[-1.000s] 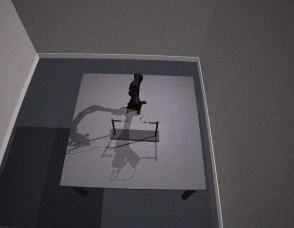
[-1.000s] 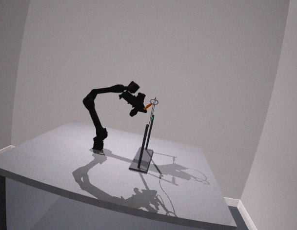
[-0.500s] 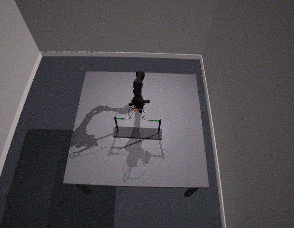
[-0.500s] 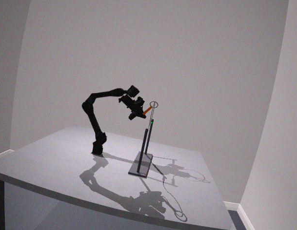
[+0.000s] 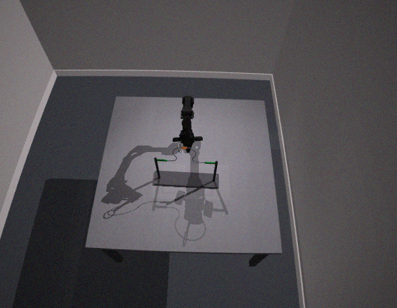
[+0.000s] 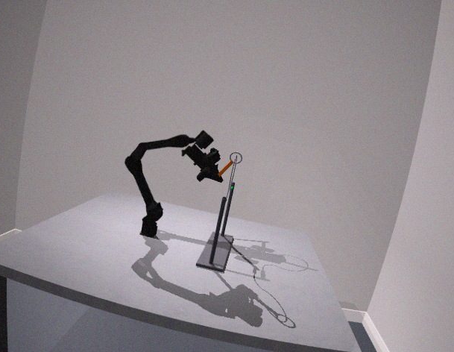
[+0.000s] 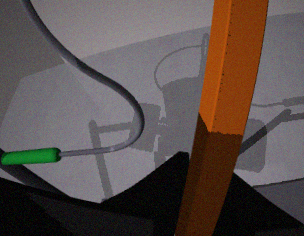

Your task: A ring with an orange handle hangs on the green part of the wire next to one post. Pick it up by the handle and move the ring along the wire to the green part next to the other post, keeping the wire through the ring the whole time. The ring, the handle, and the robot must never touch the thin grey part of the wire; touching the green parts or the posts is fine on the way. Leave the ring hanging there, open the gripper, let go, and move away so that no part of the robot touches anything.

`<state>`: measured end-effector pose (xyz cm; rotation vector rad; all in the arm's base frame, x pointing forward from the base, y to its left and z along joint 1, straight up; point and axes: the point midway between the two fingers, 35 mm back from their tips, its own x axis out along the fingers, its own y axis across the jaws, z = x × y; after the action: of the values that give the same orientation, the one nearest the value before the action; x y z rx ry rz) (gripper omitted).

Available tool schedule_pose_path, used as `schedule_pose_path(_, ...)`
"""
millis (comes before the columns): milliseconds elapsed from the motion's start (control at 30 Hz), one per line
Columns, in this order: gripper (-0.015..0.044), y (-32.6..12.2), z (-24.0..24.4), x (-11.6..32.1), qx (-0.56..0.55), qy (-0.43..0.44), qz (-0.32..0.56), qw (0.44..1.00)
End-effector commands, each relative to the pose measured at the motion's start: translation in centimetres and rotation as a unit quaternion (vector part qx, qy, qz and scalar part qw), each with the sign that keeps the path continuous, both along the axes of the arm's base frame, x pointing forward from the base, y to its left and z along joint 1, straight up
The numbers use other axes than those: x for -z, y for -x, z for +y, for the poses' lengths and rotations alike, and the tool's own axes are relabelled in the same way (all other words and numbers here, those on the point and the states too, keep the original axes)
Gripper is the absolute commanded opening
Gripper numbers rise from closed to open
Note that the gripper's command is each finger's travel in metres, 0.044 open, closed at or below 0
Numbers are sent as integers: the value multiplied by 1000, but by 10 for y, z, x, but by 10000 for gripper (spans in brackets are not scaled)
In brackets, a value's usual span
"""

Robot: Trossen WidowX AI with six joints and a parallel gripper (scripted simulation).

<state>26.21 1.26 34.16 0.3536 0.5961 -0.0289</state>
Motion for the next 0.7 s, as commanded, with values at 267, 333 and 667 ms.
schedule_pose_path(267, -150, 0, -7, 0, 2, 87, -1, 996)
schedule_pose_path(333, -150, 0, -8, 1, 2, 101, -1, 995)
schedule_pose_path(667, -150, 0, -14, 2, 3, 169, 0, 986)
